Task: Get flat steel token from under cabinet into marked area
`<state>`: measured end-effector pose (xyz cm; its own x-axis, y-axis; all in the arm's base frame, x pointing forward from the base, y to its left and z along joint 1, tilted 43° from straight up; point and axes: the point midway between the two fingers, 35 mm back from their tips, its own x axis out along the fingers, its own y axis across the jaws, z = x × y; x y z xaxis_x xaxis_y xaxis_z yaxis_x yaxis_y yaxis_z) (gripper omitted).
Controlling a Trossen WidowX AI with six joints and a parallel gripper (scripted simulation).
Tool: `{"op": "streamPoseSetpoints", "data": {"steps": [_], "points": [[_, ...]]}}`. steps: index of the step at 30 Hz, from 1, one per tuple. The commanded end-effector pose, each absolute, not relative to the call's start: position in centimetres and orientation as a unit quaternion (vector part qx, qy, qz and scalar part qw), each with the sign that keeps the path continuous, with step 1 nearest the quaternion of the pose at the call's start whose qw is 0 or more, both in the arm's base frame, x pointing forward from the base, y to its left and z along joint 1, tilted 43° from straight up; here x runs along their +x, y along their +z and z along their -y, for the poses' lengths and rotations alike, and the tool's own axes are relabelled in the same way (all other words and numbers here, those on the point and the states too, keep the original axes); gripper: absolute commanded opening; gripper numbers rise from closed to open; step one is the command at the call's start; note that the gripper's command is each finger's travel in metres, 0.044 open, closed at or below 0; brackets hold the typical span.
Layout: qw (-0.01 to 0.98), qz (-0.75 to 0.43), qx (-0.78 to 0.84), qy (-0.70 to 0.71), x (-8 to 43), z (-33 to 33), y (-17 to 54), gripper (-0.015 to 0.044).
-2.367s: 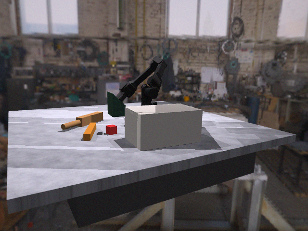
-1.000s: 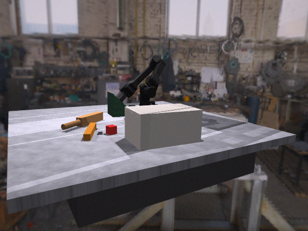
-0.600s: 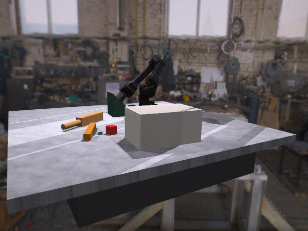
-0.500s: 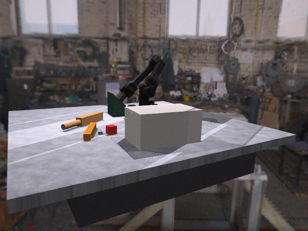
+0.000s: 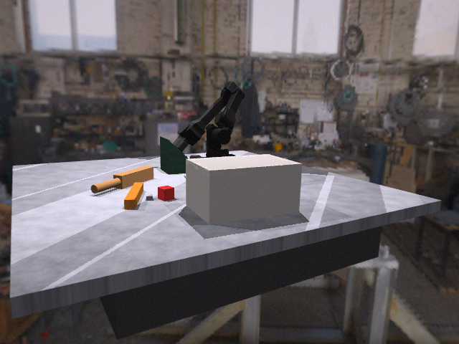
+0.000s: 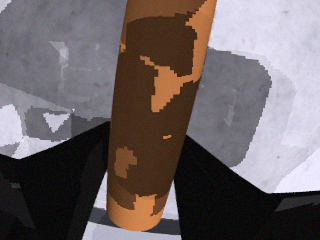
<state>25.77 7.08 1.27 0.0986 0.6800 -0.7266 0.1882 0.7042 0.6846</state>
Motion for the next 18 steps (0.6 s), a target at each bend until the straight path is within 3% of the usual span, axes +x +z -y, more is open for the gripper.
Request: {"op": "streamPoseSetpoints", "data": {"steps": [1, 18], "points": [[0.657, -0.647, 0.339, 0.184, 24.9, -7.3, 1.2, 0.0], [0.66, -0.645, 0.336, 0.186, 23.9, -7.6, 1.5, 0.0]]}}
